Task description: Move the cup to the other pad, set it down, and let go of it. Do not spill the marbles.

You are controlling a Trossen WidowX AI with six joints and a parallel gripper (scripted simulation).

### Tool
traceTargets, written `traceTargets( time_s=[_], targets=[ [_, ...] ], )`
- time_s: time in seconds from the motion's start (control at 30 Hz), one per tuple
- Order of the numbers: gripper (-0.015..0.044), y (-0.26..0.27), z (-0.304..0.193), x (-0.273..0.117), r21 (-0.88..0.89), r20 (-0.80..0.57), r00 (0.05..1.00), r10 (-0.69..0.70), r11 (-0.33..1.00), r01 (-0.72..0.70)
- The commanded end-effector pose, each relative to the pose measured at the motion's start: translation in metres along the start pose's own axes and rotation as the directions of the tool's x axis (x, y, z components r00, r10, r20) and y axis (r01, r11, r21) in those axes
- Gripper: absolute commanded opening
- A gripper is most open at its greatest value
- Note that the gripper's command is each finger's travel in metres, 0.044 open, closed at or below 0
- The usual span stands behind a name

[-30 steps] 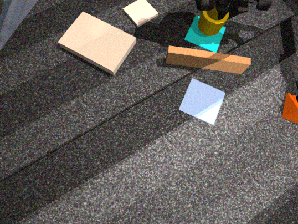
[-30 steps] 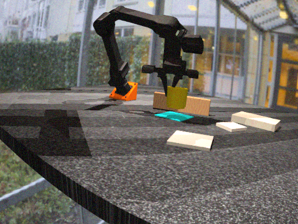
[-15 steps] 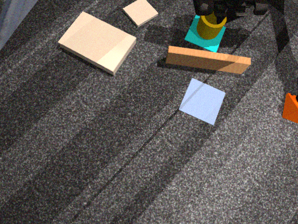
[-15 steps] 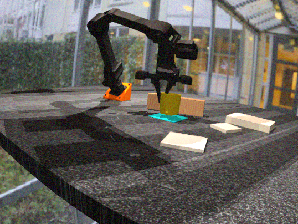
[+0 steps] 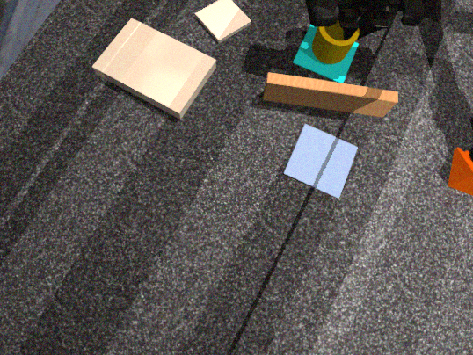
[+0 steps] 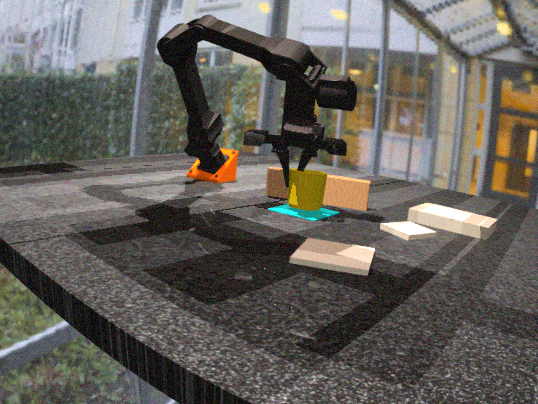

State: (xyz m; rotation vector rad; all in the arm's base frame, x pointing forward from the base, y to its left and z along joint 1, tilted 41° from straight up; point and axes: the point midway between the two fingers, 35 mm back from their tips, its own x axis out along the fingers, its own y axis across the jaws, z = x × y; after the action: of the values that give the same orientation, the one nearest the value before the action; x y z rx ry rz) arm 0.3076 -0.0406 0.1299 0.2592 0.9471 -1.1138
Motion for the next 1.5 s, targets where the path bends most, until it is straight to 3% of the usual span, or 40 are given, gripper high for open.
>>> traceTargets(
  time_s=[0.0,0.17,1.47],
  targets=[
    [0.0026,0.0,0.0,-0.001,0.001,0.001,1.0,0.002,1.0,-0.002],
    [0.0147,0.0,0.0,-0.001,0.001,0.001,1.0,0.002,1.0,-0.002],
    [0.0147,0.0,-0.001,-0.041,-0.004,0.001,1.0,0.001,1.0,-0.001]
  ],
)
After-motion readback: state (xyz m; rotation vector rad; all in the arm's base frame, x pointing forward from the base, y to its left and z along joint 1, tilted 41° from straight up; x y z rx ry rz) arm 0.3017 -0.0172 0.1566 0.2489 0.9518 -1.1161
